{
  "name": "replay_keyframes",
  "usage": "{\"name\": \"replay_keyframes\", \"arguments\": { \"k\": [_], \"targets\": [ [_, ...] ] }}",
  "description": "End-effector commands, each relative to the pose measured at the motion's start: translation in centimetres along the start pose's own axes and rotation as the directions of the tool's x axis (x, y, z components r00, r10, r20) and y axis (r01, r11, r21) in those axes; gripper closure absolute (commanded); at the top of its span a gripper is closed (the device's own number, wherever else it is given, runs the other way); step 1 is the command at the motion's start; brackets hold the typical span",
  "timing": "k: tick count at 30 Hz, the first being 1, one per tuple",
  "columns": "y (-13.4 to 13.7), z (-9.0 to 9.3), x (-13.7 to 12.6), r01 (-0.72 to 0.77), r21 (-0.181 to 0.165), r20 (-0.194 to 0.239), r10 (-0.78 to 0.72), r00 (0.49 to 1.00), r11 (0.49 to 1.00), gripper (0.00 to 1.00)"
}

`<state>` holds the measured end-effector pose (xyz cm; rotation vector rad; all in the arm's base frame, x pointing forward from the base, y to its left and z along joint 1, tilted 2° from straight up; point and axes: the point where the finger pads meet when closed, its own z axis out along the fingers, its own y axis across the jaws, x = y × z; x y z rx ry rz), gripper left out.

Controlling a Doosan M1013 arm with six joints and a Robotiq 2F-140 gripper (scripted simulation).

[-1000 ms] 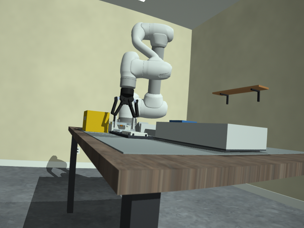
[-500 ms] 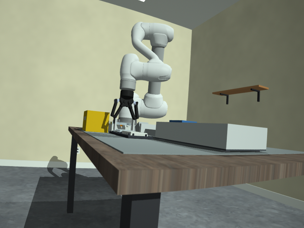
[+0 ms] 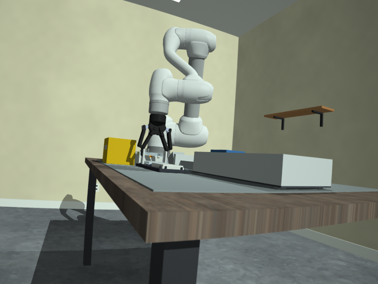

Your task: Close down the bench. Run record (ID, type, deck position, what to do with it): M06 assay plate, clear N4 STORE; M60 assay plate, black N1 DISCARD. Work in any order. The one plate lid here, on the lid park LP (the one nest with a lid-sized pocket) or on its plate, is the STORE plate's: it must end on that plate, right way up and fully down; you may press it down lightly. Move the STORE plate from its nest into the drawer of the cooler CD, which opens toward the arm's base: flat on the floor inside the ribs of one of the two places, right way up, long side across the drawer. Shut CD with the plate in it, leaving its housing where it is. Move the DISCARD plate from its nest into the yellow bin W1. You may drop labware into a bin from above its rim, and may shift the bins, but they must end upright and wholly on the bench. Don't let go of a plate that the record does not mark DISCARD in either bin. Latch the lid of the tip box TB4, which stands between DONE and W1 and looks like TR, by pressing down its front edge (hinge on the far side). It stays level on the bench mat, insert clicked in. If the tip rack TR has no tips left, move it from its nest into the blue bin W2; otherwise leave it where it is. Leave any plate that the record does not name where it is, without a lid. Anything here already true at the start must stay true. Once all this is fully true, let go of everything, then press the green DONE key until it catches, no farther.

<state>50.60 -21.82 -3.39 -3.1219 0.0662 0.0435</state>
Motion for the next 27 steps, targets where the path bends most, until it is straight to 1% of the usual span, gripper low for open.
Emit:
{"name": "replay_keyframes", "arguments": {
  "k": [1,26,27],
  "targets": [
    [0.0,0.0,0.0,0.0,0.0,0.0,0.0,1.0,1.0,0.35],
    [0.0,0.0,0.0,0.0,0.0,0.0,0.0,1.0,1.0,0.45],
    [0.0,0.0,0.0,0.0,0.0,0.0,0.0,1.0,1.0,1.0]
  ]
}}
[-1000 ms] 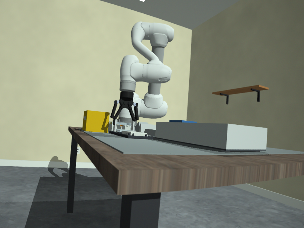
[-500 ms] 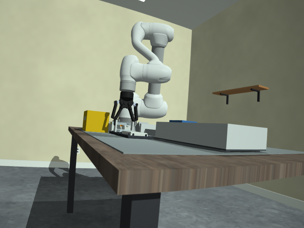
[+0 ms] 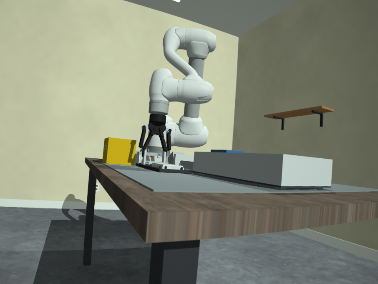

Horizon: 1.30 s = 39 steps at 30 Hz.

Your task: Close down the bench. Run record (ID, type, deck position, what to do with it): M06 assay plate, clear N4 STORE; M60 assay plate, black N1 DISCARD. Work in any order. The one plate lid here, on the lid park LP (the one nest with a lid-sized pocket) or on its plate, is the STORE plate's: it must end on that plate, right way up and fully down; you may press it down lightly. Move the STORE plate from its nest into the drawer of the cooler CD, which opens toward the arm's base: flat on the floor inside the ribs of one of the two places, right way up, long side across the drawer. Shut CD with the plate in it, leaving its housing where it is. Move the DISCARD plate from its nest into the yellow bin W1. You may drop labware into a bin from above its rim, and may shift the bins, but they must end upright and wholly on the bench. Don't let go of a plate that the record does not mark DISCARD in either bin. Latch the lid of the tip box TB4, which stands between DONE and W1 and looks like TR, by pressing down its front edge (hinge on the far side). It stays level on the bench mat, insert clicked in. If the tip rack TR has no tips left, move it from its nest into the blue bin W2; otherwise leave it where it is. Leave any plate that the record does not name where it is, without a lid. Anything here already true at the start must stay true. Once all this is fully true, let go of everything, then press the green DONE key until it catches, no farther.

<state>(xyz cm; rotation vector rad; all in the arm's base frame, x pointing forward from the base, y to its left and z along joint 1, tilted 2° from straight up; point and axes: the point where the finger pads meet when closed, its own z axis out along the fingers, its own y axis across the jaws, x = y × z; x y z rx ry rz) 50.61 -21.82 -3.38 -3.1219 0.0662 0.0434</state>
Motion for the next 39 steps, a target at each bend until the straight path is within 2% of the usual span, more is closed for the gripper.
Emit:
{"name": "replay_keyframes", "arguments": {
  "k": [1,39],
  "targets": [
    [-0.01,0.01,0.0,0.0,0.0,0.0,0.0,1.0,1.0,1.0],
    [0.0,-0.36,0.0,0.0,0.0,0.0,0.0,1.0,1.0,1.0]
  ]
}}
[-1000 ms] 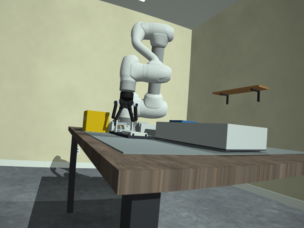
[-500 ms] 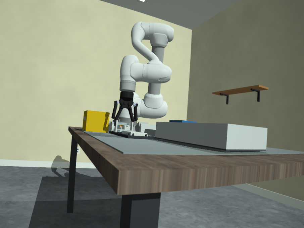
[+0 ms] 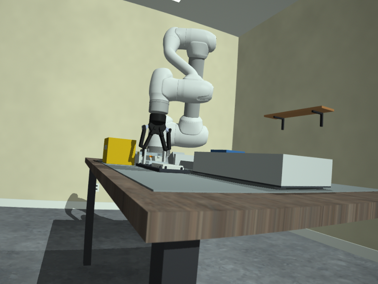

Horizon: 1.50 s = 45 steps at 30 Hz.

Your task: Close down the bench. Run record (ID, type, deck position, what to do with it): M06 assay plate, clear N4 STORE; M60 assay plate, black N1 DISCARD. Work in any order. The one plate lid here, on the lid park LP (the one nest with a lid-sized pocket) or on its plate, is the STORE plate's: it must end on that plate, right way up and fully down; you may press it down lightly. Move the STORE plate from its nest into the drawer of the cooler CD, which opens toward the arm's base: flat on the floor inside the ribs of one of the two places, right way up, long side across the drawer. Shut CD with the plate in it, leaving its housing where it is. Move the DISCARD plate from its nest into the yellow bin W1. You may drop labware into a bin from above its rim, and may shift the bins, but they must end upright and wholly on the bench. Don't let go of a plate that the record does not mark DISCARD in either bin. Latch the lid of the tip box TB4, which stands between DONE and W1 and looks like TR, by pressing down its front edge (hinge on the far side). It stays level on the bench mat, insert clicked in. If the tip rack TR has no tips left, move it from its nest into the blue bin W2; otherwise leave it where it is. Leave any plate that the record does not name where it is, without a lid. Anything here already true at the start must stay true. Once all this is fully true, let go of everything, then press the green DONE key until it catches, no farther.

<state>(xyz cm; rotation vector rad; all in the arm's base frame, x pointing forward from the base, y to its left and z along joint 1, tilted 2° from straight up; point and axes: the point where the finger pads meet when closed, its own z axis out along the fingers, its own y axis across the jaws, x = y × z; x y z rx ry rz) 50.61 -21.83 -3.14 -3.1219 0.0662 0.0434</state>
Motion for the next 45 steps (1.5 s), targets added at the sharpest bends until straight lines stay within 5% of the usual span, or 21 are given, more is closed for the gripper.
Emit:
{"name": "replay_keyframes", "arguments": {
  "k": [1,24,45],
  "targets": [
    [0.0,-0.2,0.0,0.0,0.0,0.0,0.0,1.0,1.0,1.0],
    [0.0,-0.8,0.0,0.0,0.0,0.0,0.0,1.0,1.0,1.0],
    [0.0,-3.3,0.0,0.0,0.0,0.0,0.0,1.0,1.0,1.0]
  ]
}}
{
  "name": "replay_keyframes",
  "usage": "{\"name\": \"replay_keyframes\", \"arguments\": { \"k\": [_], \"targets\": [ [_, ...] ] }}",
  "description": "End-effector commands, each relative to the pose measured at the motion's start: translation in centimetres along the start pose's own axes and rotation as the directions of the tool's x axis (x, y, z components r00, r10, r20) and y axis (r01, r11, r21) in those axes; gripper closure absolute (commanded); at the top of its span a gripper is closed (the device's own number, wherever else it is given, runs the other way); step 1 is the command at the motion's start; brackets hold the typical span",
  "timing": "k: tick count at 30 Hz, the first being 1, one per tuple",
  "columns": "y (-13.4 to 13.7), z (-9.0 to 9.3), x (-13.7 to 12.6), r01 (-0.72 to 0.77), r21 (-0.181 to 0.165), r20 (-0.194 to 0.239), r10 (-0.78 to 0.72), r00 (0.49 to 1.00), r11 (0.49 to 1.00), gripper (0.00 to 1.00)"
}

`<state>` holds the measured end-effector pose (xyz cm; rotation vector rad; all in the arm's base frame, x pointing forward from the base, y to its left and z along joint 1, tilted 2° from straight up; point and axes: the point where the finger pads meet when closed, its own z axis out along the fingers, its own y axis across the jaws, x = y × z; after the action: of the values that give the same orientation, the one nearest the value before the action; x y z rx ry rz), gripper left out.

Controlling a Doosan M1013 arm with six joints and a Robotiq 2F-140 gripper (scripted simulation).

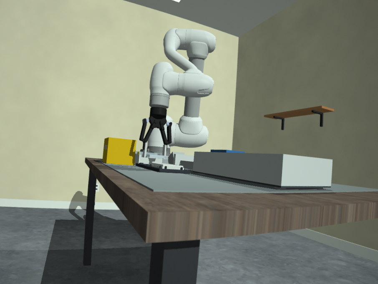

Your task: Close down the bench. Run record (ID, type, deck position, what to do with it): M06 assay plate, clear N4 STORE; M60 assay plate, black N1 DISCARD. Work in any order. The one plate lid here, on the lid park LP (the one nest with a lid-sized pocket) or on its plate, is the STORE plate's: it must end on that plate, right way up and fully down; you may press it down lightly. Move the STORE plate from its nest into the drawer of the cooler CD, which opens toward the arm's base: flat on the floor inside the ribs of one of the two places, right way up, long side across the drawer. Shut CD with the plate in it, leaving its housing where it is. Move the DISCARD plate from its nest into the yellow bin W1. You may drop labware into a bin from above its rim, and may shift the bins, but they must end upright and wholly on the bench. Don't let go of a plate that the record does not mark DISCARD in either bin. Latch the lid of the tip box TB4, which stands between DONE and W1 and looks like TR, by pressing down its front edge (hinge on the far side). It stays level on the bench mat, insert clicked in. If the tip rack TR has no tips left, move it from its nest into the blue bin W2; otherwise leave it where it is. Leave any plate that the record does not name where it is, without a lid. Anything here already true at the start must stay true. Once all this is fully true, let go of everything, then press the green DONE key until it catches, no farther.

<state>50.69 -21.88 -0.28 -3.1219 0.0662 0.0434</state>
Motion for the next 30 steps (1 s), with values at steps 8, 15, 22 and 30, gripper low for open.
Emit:
{"name": "replay_keyframes", "arguments": {
  "k": [8,15,22,30],
  "targets": [
    [0.0,-1.5,0.0,0.0,0.0,0.0,0.0,1.0,1.0,1.0],
    [0.0,-2.2,0.0,0.0,0.0,0.0,0.0,1.0,1.0,1.0],
    [0.0,-3.1,0.0,0.0,0.0,0.0,0.0,1.0,1.0,1.0],
    [0.0,-3.9,0.0,0.0,0.0,0.0,0.0,1.0,1.0,1.0]
  ]
}}
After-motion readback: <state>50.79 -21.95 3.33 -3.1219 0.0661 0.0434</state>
